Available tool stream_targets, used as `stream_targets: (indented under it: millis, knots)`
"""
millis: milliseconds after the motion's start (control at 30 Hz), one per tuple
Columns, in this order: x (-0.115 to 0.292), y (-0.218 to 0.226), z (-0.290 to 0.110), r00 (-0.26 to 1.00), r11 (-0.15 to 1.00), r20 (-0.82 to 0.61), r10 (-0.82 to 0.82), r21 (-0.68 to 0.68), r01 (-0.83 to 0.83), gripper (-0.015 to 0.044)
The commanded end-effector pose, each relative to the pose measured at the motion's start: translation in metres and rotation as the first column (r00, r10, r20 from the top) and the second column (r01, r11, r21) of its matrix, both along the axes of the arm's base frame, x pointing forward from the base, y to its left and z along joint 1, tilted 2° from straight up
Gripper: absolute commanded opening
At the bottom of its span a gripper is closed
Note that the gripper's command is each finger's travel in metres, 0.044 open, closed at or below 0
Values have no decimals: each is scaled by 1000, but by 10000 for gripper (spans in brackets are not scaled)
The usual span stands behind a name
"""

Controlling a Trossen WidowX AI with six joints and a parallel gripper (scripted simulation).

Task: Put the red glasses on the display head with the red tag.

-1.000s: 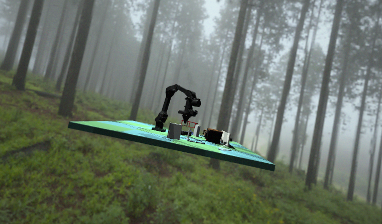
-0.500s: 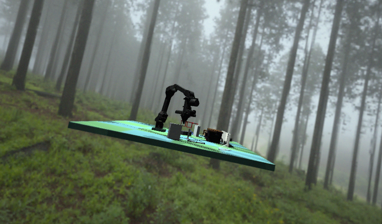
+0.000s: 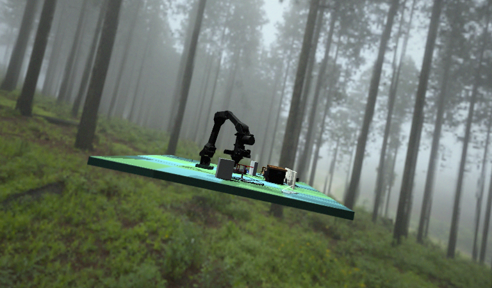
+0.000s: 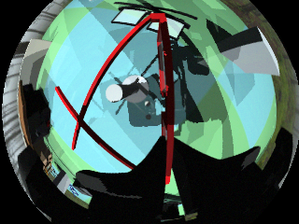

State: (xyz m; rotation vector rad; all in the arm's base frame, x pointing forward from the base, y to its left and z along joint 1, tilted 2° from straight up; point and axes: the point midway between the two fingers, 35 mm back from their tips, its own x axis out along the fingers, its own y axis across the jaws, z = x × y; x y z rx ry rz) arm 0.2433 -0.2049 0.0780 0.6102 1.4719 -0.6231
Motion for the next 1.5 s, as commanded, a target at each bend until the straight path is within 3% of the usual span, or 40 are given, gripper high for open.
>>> stream_targets:
  millis: [0, 1467]
  knots:
    - [-2, 1, -5, 1000, 1000, -6, -7, 2, 7, 0]
    - [-26, -1, -5, 1000, 1000, -8, -7, 2, 7, 0]
